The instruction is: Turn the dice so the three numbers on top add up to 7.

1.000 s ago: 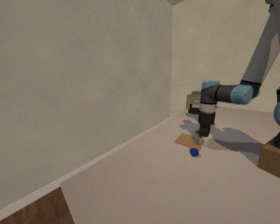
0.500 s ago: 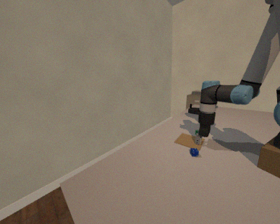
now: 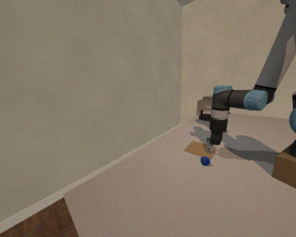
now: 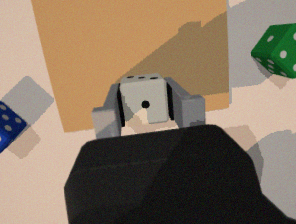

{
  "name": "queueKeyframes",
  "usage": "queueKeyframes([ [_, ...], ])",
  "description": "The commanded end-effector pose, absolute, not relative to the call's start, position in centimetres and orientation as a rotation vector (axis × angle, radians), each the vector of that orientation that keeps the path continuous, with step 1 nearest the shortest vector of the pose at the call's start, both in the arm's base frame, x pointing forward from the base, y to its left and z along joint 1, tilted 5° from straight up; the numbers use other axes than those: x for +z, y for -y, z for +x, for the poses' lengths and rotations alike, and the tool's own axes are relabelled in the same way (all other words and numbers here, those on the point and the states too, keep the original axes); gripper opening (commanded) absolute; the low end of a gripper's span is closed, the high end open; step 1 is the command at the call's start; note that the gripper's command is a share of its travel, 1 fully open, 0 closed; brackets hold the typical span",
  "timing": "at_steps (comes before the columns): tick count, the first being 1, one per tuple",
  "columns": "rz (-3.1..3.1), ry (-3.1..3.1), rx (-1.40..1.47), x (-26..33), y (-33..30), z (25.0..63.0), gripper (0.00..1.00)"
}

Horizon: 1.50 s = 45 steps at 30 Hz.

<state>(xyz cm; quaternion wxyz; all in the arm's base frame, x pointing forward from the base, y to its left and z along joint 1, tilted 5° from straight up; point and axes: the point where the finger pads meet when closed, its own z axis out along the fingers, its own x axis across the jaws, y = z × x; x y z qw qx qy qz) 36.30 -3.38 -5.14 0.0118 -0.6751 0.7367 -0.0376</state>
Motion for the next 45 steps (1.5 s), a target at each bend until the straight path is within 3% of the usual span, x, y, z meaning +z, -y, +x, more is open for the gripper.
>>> queueKeyframes([
  [1, -2.105, -2.297, -0.119, -5.1, 3.4, 36.3, 0.69],
  [5, -2.105, -2.297, -0.119, -5.1, 3.4, 36.3, 0.75],
  [6, -2.105, -2.297, -0.119, -5.1, 3.4, 36.3, 0.81],
  [10, -2.105, -2.297, -0.119, -5.1, 3.4, 36.3, 0.81],
  [11, -2.105, -2.297, -0.119, -5.1, 3.4, 36.3, 0.87],
  [45, -2.105, -2.297, -0.119, -1.7, 3.3, 36.1, 0.87],
])
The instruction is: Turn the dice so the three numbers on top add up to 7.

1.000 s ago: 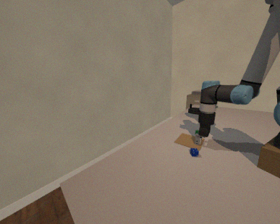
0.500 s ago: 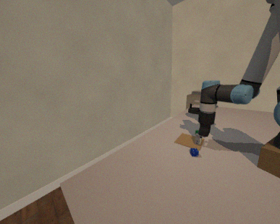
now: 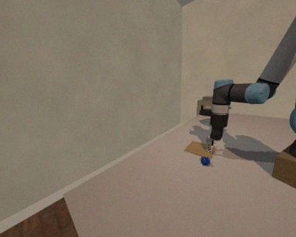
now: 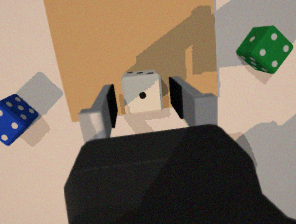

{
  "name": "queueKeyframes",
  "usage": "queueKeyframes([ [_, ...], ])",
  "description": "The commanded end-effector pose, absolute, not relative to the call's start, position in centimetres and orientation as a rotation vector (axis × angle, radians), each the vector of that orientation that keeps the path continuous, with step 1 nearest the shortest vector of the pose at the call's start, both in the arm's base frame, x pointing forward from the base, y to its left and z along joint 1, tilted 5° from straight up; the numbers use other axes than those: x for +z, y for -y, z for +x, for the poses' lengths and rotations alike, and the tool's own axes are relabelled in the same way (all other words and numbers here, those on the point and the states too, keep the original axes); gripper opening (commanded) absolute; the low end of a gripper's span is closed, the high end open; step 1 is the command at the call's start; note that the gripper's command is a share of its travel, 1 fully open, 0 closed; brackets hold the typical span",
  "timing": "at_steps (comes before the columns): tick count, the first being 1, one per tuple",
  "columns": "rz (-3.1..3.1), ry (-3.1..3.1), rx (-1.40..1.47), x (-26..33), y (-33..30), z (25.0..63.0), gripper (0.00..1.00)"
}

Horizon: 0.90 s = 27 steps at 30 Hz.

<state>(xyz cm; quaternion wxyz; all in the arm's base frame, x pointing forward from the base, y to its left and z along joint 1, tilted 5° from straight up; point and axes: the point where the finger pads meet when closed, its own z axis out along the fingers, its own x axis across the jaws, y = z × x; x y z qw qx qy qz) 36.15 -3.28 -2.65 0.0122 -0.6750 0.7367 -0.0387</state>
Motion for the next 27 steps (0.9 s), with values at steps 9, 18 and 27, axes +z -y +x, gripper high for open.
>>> queueKeyframes([
  [9, -2.105, -2.297, -0.119, 1.3, 3.1, 35.9, 0.87],
  [18, -2.105, -2.297, -0.119, 3.2, 3.1, 35.8, 0.87],
  [27, -2.105, -2.297, -0.119, 3.9, 3.0, 35.7, 0.87],
])
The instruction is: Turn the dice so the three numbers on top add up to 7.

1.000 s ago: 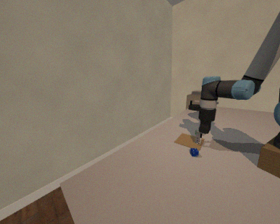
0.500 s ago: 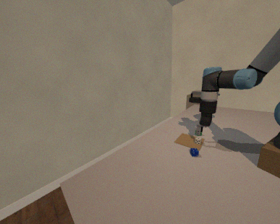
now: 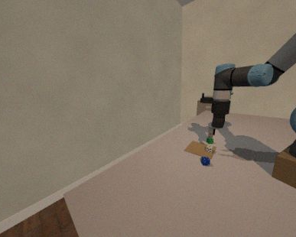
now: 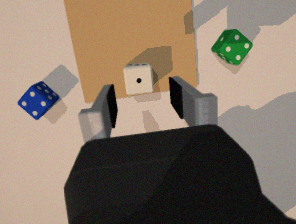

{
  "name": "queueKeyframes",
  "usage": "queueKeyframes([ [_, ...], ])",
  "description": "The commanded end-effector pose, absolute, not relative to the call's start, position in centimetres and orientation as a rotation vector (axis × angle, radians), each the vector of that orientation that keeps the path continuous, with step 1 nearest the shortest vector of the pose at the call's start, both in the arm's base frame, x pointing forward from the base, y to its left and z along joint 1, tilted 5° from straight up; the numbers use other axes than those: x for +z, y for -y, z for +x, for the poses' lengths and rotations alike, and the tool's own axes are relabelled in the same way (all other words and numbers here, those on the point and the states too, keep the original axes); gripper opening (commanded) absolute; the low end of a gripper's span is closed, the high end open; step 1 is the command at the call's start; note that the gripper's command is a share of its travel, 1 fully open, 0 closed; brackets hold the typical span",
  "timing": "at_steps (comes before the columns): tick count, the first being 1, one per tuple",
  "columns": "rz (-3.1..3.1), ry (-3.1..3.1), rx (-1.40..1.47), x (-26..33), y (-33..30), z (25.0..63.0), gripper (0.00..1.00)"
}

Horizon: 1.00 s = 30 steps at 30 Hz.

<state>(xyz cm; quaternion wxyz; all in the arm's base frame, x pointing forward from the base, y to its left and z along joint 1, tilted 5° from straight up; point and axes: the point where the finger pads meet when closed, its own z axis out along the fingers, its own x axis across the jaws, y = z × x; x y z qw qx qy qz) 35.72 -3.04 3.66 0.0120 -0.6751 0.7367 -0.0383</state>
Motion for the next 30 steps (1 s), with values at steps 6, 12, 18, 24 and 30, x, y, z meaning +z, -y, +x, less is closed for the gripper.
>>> queueKeyframes([
  [6, -2.105, -2.297, -0.119, 3.86, 3.04, 35.71, 1.00],
  [12, -2.105, -2.297, -0.119, 3.86, 3.04, 35.71, 1.00],
  [18, -2.105, -2.297, -0.119, 3.86, 3.04, 35.71, 1.00],
  [24, -2.105, -2.297, -0.119, 3.86, 3.04, 35.71, 1.00],
  [30, -2.089, -2.311, -0.118, 3.85, 2.89, 35.76, 1.00],
])
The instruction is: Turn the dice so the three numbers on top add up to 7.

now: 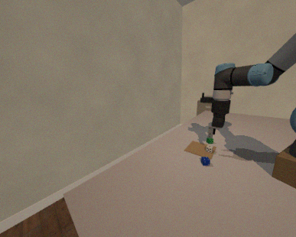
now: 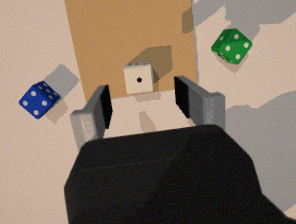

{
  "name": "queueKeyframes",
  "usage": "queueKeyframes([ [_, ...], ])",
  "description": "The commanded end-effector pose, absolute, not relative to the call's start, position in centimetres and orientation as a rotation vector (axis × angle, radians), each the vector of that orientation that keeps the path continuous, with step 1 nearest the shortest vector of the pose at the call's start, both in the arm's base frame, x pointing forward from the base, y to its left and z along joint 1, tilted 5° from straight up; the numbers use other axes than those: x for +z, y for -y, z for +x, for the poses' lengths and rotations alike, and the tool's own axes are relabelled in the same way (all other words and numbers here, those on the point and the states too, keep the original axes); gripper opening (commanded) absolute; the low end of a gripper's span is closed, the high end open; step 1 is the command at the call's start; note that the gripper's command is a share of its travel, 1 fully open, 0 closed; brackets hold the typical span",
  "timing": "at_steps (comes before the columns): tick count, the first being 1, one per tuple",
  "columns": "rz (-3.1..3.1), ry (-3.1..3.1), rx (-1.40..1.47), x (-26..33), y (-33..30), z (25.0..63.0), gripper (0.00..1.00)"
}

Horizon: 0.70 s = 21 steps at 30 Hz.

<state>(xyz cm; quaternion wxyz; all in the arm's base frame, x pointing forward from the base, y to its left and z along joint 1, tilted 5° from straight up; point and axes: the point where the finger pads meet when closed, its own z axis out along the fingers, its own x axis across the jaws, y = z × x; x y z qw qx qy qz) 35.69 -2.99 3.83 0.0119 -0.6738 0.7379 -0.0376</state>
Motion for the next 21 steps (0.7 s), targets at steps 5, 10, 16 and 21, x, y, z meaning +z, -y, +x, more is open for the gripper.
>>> queueKeyframes([
  [5, -2.035, -2.356, -0.117, 3.8, 2.4, 35.9, 1.00],
  [10, -1.979, -2.401, -0.115, 3.8, 1.9, 36.1, 1.00],
  [16, -1.815, -2.522, -0.111, 3.6, 0.3, 36.4, 1.00],
  [21, -1.634, -2.637, -0.107, 3.5, -1.4, 36.5, 1.00],
])
